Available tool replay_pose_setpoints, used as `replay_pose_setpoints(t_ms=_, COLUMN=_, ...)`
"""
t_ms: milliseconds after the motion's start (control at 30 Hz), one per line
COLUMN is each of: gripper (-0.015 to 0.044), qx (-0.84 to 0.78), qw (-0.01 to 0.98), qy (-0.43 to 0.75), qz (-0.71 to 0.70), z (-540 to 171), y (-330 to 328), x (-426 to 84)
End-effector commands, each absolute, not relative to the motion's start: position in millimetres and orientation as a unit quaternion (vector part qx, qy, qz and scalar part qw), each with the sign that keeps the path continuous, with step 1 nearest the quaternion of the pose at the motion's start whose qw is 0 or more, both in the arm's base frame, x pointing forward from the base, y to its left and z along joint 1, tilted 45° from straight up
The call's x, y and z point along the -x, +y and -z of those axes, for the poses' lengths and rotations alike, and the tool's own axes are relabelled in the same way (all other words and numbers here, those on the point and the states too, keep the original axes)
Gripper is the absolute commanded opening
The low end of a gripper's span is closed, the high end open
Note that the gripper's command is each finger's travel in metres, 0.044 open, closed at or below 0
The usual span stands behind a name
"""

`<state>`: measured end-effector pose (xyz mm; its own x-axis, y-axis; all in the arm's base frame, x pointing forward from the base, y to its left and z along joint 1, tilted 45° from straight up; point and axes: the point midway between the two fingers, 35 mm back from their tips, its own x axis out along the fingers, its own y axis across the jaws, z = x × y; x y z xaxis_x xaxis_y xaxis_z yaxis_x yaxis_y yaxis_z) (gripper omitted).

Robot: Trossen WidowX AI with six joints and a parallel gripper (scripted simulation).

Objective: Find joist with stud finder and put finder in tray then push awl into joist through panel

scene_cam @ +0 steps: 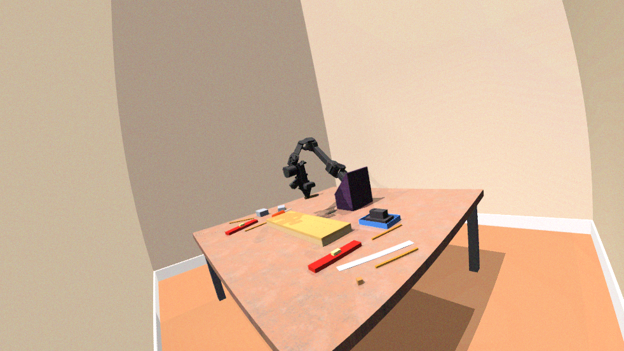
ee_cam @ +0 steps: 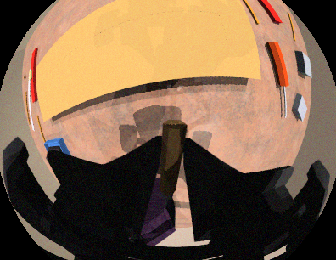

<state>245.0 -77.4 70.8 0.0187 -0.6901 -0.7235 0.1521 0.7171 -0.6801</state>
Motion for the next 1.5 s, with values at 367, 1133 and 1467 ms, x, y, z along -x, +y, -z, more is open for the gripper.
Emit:
replay_pose_setpoints(t_ms=367, gripper=0.0000, qx=0.233, qw=0.671, qy=0.698, qz=0.093, z=-27, y=-36, x=-272)
replay_pose_setpoints(t_ms=1133, gripper=0.0000, qx=0.280, qw=0.645, qy=0.590, qz=-0.397, z=41, y=71, x=-324)
replay_pose_setpoints(t_ms=1467, gripper=0.0000, qx=0.302, qw=0.628, qy=0.438, qz=-0.567, z=56, y=117, x=-341)
